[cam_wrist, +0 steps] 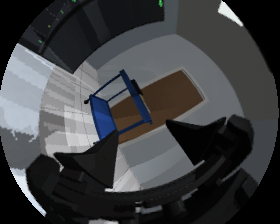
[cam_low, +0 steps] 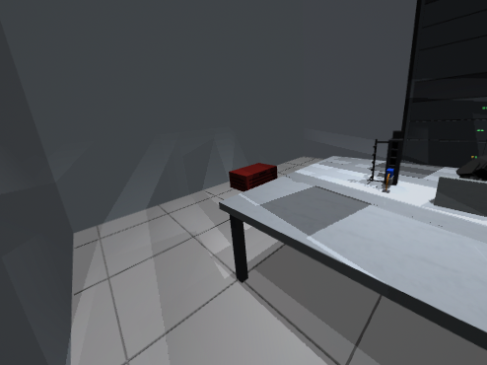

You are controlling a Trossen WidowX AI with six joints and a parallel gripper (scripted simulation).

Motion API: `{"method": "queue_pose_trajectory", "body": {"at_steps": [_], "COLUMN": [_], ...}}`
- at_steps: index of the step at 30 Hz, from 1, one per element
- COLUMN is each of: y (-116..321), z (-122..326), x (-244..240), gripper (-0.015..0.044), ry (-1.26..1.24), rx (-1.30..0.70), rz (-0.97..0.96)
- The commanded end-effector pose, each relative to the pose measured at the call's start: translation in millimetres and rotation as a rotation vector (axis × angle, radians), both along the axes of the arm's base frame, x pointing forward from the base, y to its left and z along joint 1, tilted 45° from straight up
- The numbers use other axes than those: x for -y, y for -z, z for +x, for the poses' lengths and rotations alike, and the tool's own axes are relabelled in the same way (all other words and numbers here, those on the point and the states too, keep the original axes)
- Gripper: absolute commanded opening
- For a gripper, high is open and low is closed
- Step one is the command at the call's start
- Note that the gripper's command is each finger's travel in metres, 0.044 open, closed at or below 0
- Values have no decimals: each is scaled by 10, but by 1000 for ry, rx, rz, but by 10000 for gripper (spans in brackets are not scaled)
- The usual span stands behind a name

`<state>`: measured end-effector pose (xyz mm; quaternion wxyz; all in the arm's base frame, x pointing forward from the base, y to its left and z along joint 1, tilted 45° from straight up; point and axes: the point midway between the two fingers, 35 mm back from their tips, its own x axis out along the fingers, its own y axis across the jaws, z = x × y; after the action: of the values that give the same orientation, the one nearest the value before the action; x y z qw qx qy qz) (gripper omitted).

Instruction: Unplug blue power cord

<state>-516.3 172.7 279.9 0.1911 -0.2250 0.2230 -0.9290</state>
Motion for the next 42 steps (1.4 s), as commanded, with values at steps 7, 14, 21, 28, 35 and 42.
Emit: {"method": "queue_pose_trajectory", "body": {"at_steps": [7, 14, 21, 28, 35, 42], "y": [163, 384, 707, 1089, 1496, 1896], "z": [175, 681, 1322, 2177, 3184, 4260], "x": [-899, -1833, -2665, -3317, -3707, -3796], "gripper": [216, 160, 160, 160, 160, 160], "ry": [246, 486, 772, 1056, 1323, 1560], "rx": [91, 225, 334, 465, 622, 809], "rz": [-91, -243, -344, -446, -554, -675]}}
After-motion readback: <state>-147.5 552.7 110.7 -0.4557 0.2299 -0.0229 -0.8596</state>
